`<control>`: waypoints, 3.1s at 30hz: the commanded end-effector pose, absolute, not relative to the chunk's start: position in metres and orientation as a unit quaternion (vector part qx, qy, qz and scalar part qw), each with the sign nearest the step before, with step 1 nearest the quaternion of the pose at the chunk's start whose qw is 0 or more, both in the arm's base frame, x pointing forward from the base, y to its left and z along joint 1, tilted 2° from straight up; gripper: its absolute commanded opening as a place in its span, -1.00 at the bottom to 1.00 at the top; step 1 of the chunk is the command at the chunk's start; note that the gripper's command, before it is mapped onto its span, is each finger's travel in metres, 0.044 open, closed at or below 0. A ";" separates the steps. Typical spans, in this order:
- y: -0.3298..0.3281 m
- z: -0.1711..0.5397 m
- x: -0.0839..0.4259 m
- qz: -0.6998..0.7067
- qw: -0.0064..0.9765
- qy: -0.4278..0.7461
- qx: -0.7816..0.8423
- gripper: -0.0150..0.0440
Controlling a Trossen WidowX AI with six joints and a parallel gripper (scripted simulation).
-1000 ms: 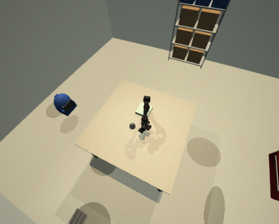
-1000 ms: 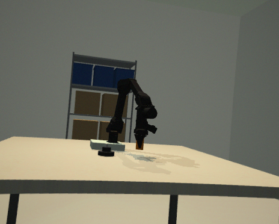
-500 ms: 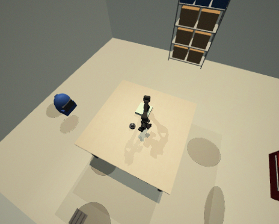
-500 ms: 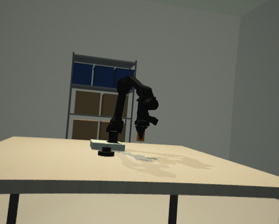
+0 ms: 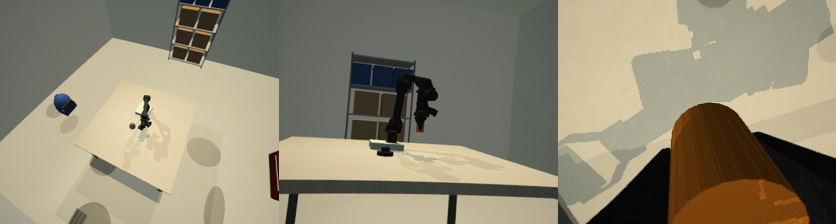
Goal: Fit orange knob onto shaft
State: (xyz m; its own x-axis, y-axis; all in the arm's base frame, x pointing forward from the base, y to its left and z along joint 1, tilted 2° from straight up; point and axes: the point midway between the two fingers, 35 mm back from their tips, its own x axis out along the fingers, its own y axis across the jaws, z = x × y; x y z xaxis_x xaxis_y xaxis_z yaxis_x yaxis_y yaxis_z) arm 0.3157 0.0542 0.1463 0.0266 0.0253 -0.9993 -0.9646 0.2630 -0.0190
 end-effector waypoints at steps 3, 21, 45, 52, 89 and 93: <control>0.053 0.154 0.316 0.433 0.576 0.545 -0.428 -0.49; -0.003 0.136 0.320 0.431 0.575 0.547 -0.429 -0.49; -0.076 0.111 0.309 0.429 0.573 0.549 -0.432 -0.49; -0.097 0.104 0.302 0.429 0.572 0.550 -0.432 -0.49; -0.118 0.096 0.294 0.208 0.687 0.666 -0.204 -0.49; -0.117 0.096 0.295 0.176 0.696 0.675 -0.171 -0.49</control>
State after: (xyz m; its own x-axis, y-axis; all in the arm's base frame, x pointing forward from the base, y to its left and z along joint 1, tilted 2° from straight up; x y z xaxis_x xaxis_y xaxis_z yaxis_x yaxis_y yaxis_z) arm 0.2927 -0.1173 0.0954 0.0213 0.0168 -0.9996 -0.5529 0.8332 0.0022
